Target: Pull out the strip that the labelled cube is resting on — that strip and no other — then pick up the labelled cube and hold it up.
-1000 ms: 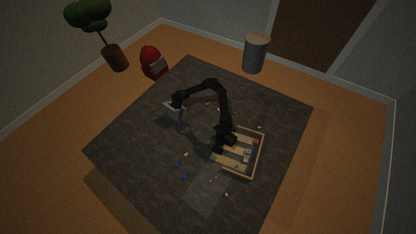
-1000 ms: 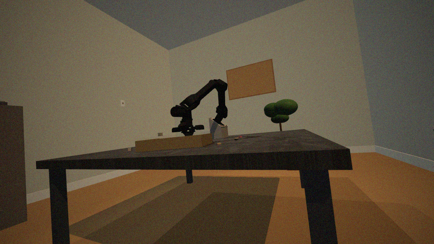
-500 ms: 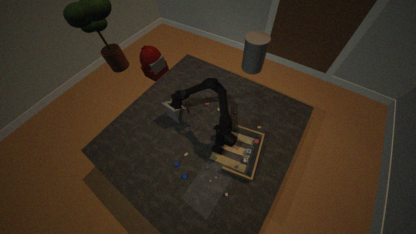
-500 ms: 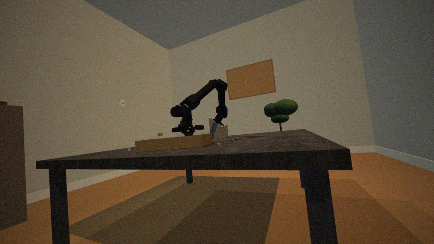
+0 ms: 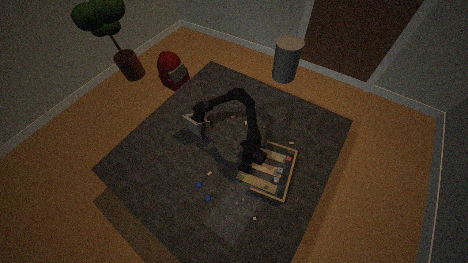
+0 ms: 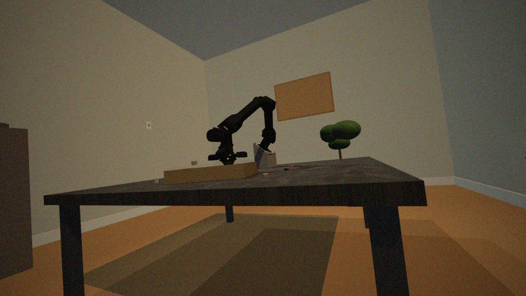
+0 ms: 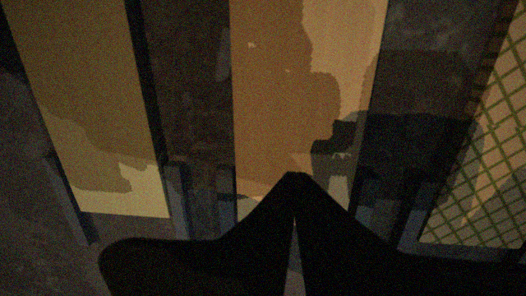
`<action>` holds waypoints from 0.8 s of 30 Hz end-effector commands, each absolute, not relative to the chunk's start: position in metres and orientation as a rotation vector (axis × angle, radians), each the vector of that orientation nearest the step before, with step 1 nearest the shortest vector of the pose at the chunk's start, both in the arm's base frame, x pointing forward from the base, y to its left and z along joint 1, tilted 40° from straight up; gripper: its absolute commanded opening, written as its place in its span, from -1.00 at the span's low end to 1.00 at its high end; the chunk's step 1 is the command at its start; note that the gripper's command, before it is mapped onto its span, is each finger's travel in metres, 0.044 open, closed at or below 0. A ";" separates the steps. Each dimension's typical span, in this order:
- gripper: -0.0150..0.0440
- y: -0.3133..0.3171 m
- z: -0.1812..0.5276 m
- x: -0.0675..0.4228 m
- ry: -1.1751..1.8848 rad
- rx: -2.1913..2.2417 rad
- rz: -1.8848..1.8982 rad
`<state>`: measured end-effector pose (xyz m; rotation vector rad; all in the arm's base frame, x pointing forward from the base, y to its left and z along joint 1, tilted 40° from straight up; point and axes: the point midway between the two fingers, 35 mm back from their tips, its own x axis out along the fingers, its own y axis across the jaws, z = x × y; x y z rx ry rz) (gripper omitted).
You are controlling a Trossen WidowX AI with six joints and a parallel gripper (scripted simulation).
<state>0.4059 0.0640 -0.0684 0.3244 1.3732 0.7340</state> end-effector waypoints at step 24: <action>-0.49 0.067 -0.073 0.408 1.376 0.330 0.738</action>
